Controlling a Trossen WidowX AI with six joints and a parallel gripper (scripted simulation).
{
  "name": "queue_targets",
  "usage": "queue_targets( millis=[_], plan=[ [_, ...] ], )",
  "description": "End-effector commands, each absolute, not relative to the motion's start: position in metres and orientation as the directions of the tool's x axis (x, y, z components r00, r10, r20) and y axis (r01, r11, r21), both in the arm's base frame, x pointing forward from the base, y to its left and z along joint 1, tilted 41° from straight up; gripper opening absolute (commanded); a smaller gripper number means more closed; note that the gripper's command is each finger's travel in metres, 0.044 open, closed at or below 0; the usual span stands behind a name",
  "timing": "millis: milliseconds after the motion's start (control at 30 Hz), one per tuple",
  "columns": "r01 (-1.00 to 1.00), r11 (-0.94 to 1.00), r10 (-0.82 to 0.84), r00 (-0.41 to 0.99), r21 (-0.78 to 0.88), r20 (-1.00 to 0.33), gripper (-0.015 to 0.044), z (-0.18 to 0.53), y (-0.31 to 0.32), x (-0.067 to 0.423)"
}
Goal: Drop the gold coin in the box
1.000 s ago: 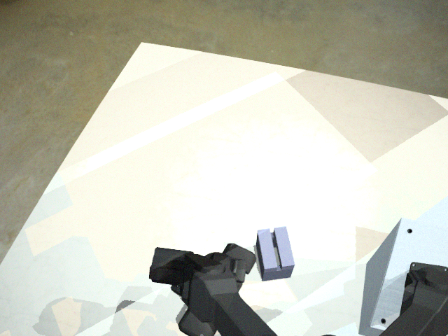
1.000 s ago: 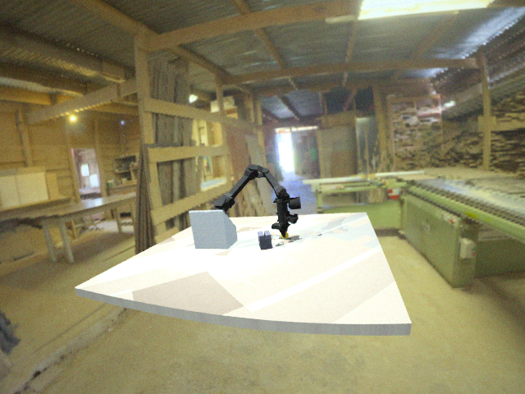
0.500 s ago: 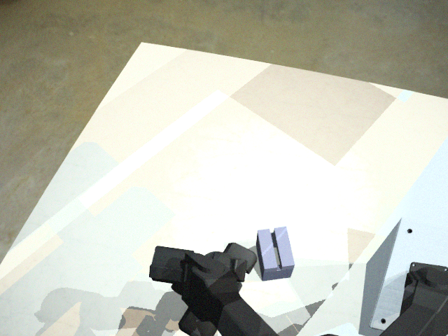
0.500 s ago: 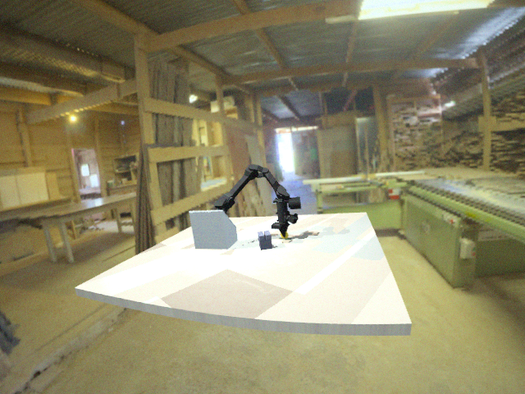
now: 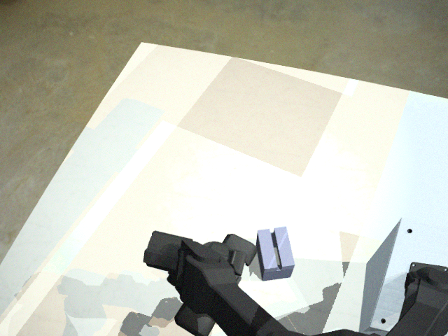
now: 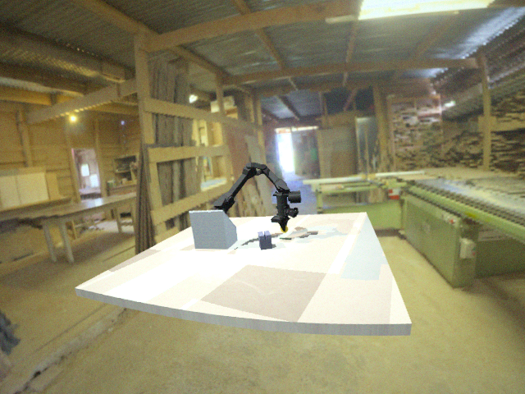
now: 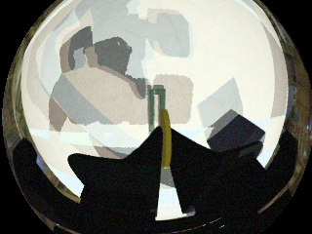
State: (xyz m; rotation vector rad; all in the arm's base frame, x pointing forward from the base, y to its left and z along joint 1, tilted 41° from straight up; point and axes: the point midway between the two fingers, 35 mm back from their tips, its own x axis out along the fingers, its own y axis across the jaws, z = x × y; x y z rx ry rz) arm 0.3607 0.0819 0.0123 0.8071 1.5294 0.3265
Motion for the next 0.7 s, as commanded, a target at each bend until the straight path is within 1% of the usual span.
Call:
queue_targets(
  millis=[0,667],
  plan=[
    [0.284,0.711,0.655,0.070,0.644,-0.753,0.0000,0.024,0.073,0.362],
    [0.289,0.708,0.656,0.070,0.644,-0.752,0.0000,0.057,0.046,0.356]
  ],
)
